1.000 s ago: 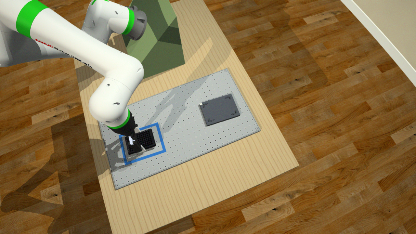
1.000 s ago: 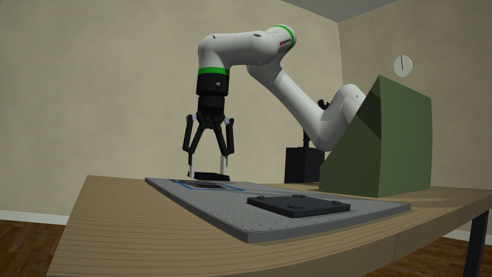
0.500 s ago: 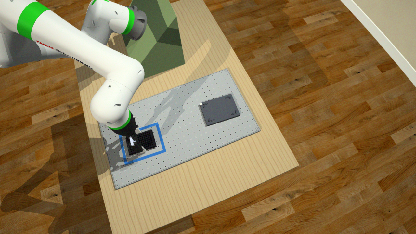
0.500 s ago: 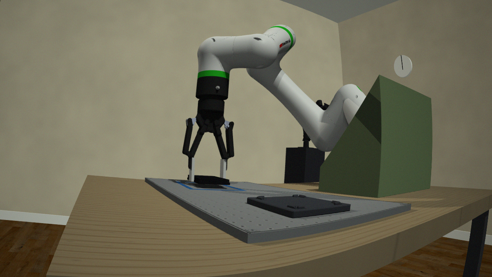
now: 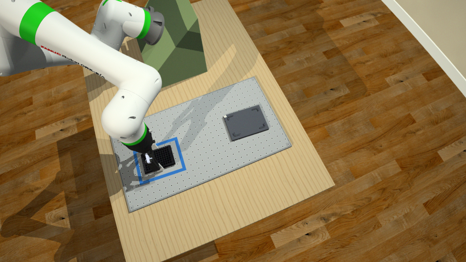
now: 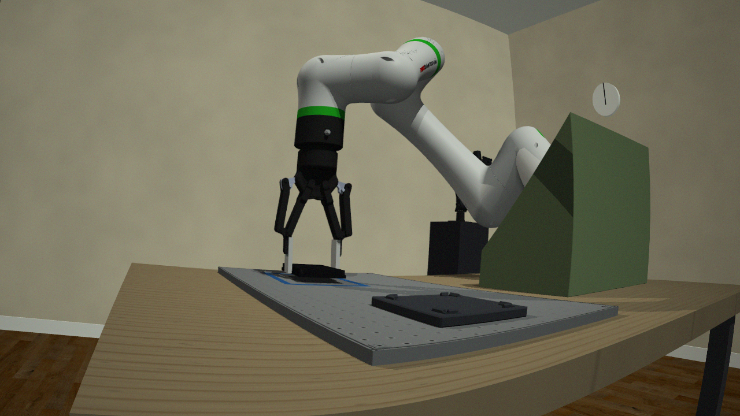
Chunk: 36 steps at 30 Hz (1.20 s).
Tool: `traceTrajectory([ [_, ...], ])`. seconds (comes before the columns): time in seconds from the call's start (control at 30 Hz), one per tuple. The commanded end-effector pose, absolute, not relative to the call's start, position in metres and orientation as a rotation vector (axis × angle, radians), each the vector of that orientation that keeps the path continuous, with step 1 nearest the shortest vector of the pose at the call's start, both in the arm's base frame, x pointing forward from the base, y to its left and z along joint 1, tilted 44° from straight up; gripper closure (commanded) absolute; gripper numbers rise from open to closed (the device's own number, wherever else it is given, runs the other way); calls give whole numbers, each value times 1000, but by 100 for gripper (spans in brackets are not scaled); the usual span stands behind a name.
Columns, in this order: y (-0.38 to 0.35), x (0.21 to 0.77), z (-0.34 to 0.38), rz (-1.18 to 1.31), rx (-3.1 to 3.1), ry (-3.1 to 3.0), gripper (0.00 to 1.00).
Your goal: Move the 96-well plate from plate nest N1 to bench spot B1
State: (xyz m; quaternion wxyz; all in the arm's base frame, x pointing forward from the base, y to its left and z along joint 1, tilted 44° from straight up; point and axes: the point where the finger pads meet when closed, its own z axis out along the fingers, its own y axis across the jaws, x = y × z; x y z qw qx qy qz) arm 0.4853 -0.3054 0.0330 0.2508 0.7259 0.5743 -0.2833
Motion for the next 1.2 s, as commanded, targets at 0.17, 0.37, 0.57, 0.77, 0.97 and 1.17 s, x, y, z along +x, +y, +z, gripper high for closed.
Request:
traceTrajectory([
  [0.17,-306,485,32,-771,1975,1563,100],
  [0.37,-307,485,32,-771,1975,1563,100],
  [0.57,-307,485,31,-771,1975,1563,100],
  [0.77,-308,485,31,-771,1975,1563,100],
  [0.97,-308,485,30,-771,1975,1563,100],
  [1.17,-309,485,29,-771,1975,1563,100],
])
